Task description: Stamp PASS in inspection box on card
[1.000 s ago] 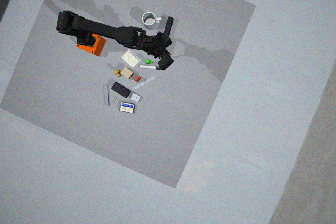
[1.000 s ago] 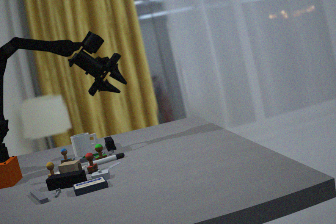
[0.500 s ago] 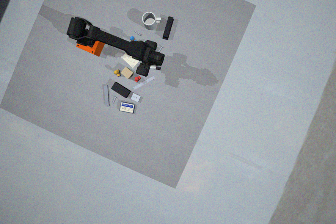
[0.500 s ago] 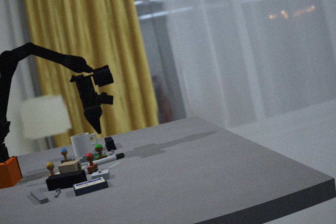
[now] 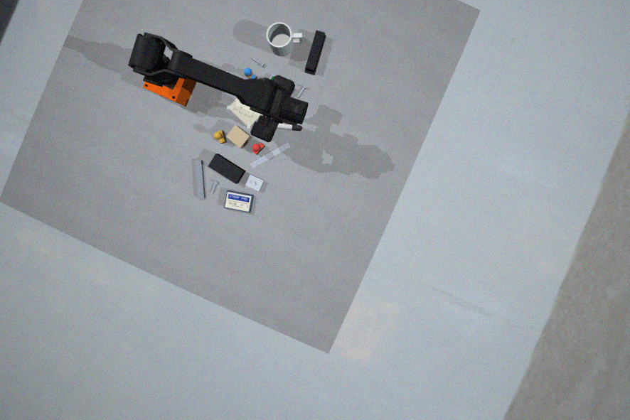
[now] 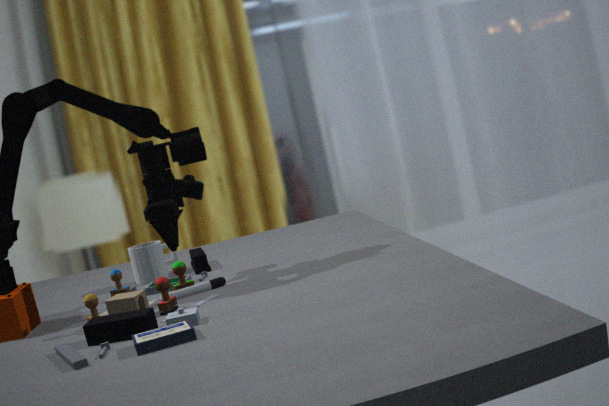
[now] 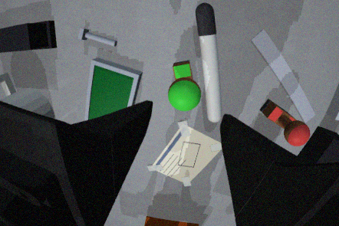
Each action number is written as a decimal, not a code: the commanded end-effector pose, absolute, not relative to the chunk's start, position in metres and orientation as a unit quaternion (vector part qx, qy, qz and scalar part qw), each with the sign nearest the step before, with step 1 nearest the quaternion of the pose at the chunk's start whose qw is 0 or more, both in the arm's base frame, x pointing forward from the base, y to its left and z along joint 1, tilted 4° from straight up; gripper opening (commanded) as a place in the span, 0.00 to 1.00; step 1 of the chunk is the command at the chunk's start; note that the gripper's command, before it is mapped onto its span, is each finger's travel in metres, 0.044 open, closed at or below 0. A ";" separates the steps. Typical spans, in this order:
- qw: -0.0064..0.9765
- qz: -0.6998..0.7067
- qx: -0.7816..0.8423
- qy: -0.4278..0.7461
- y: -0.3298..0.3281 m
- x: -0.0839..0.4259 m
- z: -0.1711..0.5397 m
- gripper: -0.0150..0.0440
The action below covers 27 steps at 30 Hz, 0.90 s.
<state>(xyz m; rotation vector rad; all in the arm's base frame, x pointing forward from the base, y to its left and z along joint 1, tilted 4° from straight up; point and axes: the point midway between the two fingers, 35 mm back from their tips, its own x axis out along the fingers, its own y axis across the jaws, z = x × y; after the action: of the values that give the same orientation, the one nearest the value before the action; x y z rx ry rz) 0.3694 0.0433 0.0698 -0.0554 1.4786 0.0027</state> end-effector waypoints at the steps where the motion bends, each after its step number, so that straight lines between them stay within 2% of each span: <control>1: 0.737 0.002 -0.022 0.676 0.044 0.369 0.062 0.63; 27: 0.737 0.002 -0.022 0.676 0.043 0.373 0.020 0.63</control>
<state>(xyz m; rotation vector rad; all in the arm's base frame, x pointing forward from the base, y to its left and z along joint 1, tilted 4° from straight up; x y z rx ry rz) 0.3742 0.0429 0.0259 -0.0514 1.4801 -0.0013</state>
